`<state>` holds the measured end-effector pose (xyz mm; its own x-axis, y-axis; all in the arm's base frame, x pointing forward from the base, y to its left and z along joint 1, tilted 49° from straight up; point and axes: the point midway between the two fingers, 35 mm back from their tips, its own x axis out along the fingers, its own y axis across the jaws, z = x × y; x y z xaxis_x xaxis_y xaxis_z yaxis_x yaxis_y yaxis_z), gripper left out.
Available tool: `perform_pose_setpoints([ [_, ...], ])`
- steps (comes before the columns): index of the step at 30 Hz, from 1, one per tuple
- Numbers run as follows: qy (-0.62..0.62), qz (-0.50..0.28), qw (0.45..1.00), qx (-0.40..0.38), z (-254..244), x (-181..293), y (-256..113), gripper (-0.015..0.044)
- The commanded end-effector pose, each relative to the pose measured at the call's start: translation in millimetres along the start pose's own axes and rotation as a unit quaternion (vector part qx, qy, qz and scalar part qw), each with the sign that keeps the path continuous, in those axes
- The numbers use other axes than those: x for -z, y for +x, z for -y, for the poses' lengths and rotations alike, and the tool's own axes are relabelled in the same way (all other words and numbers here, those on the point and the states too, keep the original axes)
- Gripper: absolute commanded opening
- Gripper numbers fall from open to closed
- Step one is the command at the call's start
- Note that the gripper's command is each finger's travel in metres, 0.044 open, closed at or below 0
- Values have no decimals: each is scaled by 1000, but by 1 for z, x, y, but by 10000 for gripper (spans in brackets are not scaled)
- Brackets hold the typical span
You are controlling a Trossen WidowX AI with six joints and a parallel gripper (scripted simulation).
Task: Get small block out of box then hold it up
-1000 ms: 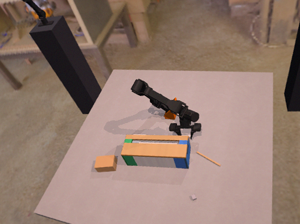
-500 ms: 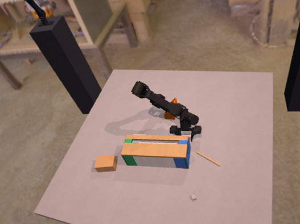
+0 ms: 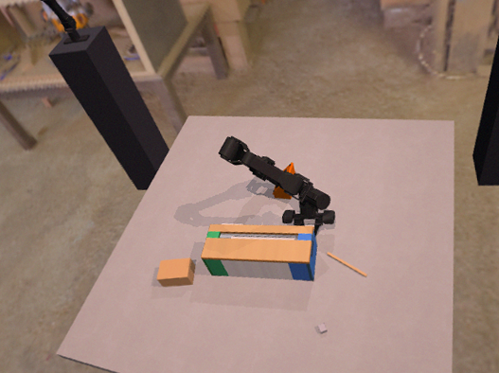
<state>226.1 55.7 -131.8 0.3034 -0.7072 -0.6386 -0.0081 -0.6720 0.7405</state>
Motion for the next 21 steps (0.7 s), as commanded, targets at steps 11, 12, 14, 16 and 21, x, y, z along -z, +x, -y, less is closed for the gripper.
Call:
perform_pose_setpoints([
  [11,0,0,1000,1,1,24,-54,0],
  [12,0,0,1000,1,1,25,-56,0],
  [14,0,0,1000,1,1,25,-57,0],
  [16,-2,0,1000,2,1,26,-58,0],
  [21,-47,-6,999,25,-3,40,-79,0],
])
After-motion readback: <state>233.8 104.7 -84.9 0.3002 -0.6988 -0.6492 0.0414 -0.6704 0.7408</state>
